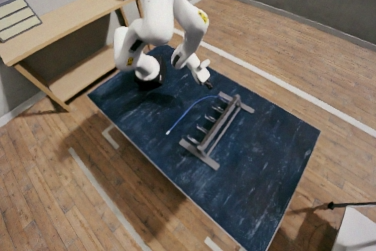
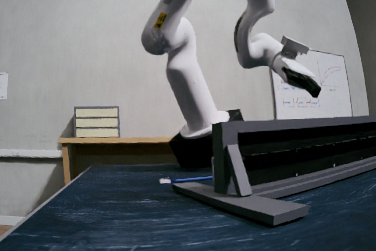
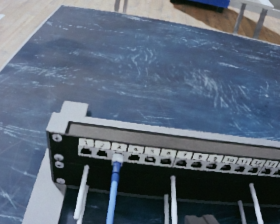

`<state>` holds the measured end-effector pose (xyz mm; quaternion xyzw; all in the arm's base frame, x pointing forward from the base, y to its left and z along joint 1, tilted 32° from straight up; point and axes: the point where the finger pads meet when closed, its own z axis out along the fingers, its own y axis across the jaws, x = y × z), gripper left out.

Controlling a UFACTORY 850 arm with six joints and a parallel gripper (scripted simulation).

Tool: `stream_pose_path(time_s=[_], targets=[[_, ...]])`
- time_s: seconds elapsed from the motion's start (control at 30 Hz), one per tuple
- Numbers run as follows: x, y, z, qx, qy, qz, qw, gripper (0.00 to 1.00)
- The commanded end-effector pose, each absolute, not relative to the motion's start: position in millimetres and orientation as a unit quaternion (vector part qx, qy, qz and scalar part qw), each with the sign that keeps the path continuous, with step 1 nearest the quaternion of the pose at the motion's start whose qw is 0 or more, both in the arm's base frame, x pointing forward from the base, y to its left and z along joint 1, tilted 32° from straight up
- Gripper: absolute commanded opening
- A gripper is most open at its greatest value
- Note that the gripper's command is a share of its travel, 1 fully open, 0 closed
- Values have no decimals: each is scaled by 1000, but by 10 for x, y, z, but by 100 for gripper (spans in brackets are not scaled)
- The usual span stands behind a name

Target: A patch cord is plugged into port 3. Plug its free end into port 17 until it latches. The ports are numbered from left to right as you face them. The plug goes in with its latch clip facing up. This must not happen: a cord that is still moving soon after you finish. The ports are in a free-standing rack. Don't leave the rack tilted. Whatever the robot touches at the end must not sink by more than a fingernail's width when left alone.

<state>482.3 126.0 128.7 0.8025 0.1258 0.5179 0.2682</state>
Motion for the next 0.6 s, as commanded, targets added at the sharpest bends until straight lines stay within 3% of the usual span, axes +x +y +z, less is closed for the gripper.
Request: stream_pose_path(time_s=[0.0, 0.57], targets=[[4772, 1502, 1279, 791, 102, 559, 227, 0], [4780, 1572, 1266, 788, 96, 569, 212, 0]])
